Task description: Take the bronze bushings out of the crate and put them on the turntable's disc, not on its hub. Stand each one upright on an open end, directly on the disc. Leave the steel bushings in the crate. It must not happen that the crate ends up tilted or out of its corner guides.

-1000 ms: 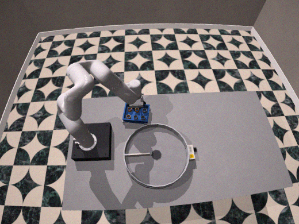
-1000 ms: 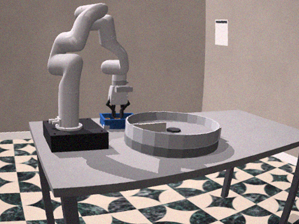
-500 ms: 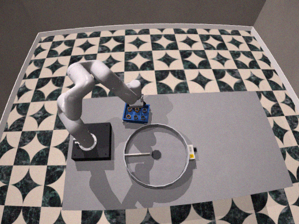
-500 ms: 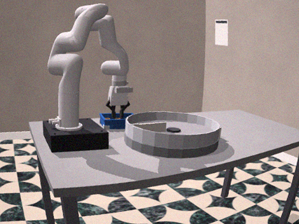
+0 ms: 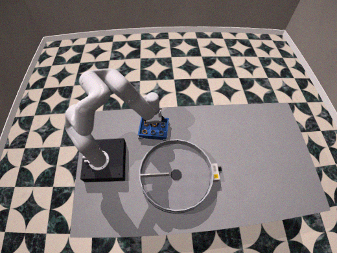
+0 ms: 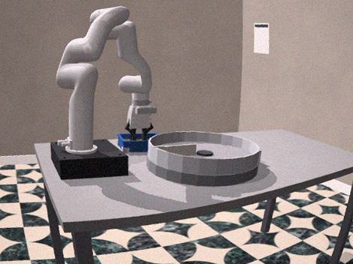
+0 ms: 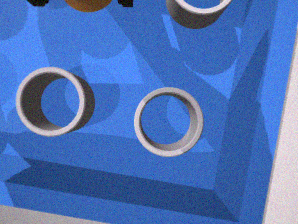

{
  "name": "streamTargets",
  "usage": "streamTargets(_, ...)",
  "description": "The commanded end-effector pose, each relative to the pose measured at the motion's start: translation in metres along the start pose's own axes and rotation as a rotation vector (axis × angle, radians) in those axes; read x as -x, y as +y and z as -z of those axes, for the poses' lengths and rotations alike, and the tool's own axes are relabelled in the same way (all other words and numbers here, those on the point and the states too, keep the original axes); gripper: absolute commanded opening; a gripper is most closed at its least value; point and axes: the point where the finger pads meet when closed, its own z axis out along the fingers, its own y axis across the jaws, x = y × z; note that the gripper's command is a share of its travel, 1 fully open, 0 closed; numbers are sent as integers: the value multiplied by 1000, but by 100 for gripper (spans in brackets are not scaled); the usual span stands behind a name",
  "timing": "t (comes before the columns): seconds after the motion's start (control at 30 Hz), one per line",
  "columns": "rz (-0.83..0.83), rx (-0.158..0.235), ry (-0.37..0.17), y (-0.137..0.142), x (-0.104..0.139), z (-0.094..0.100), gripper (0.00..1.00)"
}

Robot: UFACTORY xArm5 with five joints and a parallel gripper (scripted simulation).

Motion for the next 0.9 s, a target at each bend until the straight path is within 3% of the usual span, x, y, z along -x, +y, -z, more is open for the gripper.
streamTargets(0.0,0,-3,-3,-1,1,0,41)
streamTargets(0.33,0,-3,-3,-1,1,0,41)
streamTargets(0.37,0,-3,-3,-1,1,0,0)
streamTargets(0.87,0,-3,-3,-1,1,0,0)
